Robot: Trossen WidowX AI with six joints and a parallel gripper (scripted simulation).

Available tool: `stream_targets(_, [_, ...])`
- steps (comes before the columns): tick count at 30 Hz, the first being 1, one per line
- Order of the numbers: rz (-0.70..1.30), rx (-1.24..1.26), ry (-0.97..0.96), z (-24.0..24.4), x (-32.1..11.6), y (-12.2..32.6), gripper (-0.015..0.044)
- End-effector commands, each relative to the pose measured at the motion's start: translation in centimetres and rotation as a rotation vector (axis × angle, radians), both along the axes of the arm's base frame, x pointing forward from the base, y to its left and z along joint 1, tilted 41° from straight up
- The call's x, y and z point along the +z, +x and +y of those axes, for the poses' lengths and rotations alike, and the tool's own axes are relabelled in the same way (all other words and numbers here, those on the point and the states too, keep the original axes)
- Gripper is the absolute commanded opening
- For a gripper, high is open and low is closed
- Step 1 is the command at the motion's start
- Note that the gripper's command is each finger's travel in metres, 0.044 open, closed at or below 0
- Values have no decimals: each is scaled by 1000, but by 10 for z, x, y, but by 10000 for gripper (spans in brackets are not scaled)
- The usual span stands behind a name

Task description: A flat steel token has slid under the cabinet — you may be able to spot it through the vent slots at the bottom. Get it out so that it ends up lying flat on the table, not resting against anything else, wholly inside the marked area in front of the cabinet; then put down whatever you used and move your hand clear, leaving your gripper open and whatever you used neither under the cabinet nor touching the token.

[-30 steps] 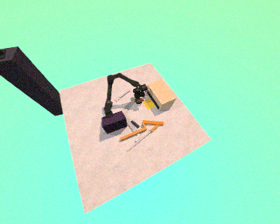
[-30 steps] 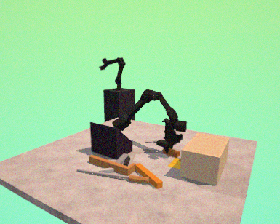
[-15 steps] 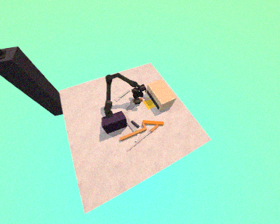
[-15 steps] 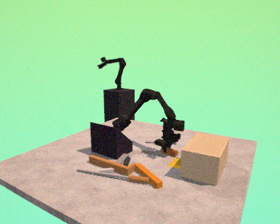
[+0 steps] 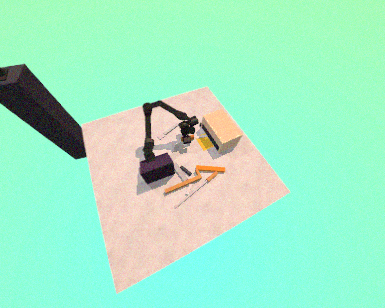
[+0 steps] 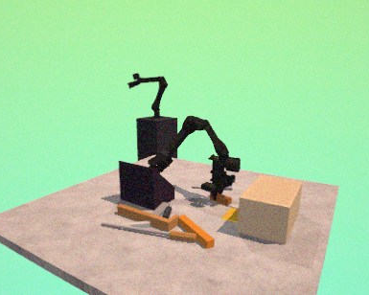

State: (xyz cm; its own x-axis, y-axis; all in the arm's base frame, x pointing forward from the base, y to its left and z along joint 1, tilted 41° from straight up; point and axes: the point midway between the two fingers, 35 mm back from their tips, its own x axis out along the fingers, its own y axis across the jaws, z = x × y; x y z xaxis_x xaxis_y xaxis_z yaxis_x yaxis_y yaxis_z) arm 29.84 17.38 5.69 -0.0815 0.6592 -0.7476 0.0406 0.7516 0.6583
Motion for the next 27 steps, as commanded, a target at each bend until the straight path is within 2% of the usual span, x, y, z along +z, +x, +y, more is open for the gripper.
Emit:
stream_targets(1, [0,0,-3,1,0,-6,0])
stream_targets(27, [2,0,-3,0,3,-37,0])
